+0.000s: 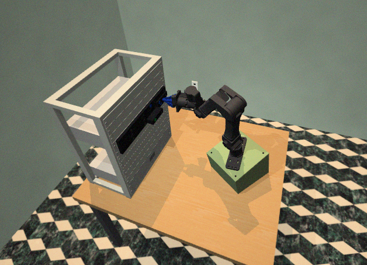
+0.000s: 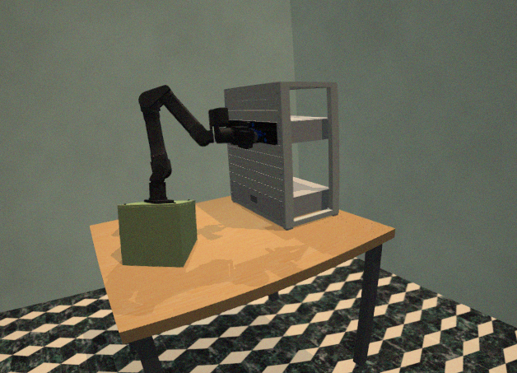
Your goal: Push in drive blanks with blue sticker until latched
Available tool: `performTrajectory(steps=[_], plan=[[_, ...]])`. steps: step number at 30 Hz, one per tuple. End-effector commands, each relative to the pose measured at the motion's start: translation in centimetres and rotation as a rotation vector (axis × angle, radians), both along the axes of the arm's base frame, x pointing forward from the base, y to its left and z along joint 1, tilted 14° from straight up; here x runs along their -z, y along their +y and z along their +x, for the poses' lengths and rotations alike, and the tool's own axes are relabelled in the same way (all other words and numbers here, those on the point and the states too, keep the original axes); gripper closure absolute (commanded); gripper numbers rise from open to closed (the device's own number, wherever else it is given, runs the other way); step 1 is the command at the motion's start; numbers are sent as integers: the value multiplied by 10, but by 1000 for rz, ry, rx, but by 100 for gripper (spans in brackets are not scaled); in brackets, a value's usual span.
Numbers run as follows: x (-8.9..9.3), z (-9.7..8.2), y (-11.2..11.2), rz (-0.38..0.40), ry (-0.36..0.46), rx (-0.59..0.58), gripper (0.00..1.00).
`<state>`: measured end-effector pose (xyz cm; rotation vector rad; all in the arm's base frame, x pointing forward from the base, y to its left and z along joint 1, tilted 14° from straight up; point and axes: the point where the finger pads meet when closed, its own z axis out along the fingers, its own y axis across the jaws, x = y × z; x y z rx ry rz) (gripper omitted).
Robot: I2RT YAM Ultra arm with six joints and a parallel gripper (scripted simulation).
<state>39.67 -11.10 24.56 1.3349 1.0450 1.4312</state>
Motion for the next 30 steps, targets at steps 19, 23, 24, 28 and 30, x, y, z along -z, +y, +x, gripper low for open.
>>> performTrajectory(steps=[19,23,24,28,30], plan=[[-33,9,-23,-50,-82,74,100],[-34,10,-24,-50,-82,74,100],[-35,10,-24,-50,-82,74,100],[-35,11,-25,-50,-82,74,100],[-35,11,-25,-50,-82,74,100]])
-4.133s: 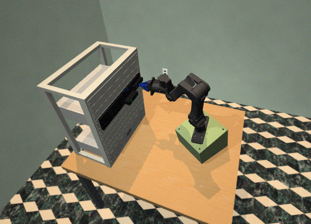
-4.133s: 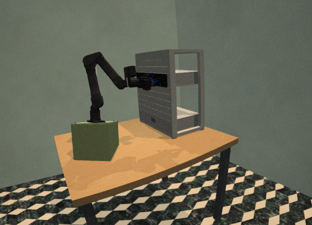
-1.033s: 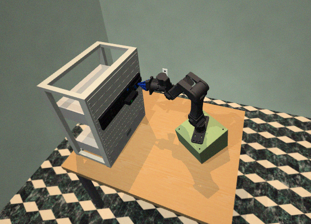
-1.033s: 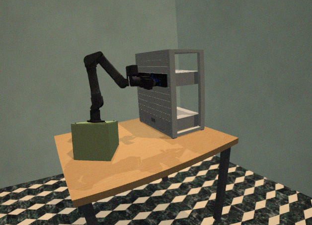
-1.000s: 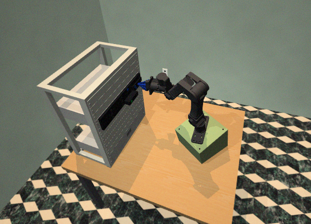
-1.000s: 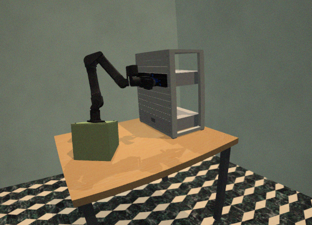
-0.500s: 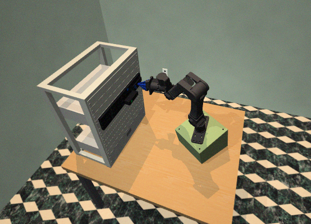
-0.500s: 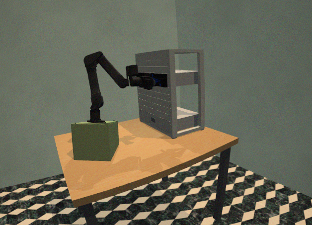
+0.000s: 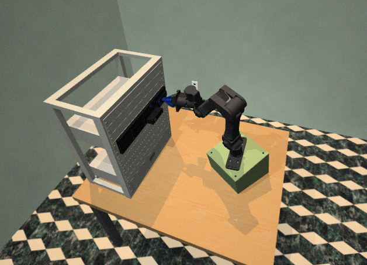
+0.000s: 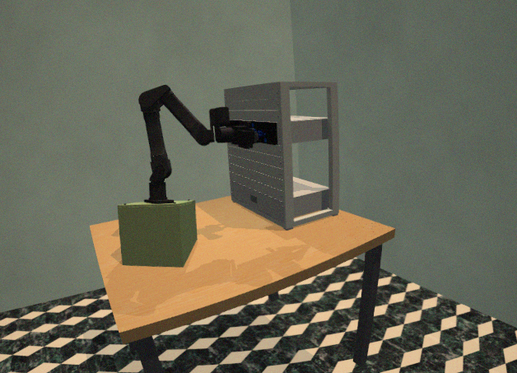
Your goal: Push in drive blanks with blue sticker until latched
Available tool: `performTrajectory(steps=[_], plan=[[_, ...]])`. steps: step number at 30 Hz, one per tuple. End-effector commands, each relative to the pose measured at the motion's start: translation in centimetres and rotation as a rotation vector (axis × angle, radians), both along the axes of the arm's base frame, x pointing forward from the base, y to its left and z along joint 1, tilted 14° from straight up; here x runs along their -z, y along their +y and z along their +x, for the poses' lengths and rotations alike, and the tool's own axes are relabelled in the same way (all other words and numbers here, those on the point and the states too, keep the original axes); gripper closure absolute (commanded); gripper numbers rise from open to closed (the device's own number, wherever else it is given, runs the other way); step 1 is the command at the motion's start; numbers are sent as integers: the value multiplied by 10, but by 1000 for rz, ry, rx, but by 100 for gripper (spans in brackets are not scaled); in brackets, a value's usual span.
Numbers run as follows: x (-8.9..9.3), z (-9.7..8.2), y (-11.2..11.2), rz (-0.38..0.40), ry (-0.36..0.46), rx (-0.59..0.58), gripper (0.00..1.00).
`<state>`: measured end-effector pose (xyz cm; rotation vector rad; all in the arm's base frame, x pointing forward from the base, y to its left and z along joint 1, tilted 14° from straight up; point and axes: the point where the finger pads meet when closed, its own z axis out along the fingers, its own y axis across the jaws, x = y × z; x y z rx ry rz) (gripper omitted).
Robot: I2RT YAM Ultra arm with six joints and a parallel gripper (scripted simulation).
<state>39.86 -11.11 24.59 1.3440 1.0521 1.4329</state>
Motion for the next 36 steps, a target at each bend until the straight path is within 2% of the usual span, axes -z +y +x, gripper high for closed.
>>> performTrajectory(steps=[1,36], plan=[[-35,9,-25,-55,-91,79,100],[-38,12,-27,-55,-91,79,100]])
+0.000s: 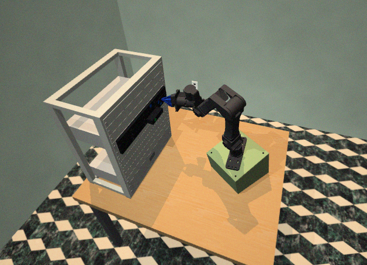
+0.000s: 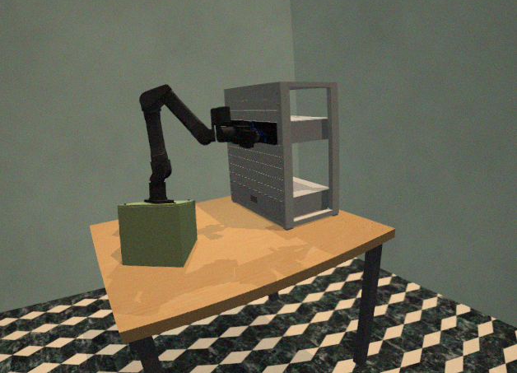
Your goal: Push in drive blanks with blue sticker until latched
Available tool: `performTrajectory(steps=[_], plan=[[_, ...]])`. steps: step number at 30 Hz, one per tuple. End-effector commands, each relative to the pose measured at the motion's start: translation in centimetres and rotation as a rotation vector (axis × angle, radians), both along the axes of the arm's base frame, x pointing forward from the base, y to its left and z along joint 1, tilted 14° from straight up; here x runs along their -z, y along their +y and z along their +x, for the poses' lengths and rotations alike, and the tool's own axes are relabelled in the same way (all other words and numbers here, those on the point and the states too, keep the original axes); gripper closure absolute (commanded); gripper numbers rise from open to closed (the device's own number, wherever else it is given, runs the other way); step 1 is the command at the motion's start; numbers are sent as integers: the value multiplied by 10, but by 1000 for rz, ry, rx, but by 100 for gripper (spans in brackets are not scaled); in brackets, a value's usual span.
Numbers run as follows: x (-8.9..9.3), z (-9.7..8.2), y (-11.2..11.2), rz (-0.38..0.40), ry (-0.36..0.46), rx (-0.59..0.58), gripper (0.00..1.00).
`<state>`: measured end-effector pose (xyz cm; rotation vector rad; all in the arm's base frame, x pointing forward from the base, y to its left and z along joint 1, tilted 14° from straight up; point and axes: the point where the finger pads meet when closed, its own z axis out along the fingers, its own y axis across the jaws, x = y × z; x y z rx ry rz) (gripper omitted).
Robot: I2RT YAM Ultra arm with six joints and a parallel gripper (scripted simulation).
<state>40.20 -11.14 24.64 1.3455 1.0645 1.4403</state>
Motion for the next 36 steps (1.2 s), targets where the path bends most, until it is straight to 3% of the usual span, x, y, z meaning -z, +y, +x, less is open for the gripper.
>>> performTrajectory(steps=[1,36], plan=[[-37,8,-27,-56,-97,91,100],[-40,11,-29,-56,-97,91,100]])
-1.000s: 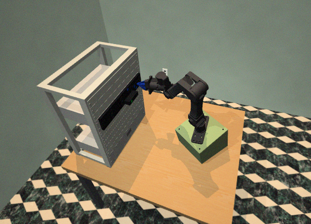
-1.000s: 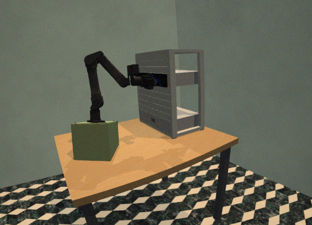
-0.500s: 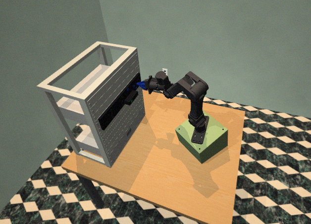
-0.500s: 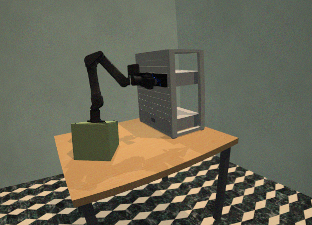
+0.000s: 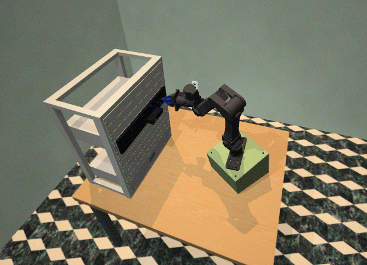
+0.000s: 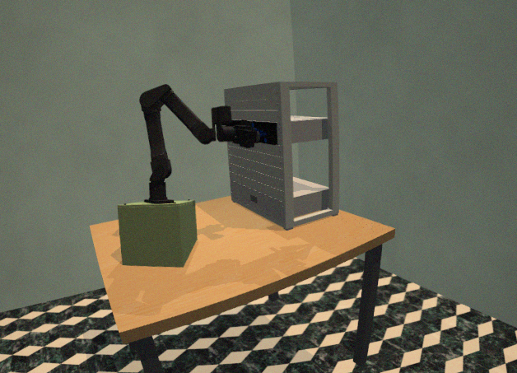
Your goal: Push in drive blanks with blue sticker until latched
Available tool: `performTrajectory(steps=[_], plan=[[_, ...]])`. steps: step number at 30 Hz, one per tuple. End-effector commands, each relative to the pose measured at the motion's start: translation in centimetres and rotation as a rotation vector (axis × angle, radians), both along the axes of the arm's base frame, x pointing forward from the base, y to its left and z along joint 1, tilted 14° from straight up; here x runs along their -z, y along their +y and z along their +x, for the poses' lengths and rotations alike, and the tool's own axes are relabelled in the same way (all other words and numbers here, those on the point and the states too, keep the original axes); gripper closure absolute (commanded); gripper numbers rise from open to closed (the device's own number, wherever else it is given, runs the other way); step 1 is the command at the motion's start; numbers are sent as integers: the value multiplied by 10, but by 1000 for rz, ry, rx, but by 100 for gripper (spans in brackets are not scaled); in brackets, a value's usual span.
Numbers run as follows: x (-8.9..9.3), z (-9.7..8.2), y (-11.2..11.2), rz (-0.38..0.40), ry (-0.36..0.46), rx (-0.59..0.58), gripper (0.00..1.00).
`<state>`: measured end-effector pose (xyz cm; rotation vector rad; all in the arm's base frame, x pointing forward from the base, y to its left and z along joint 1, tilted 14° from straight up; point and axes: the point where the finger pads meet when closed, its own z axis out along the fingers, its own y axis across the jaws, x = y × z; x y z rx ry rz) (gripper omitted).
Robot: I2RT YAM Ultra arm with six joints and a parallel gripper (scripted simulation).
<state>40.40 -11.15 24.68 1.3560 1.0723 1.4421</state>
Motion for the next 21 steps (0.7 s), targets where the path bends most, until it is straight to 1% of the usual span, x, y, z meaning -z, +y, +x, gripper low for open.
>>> performTrajectory(steps=[1,21], plan=[[-40,9,-29,-62,-107,96,100],[-41,10,-31,-62,-107,96,100]])
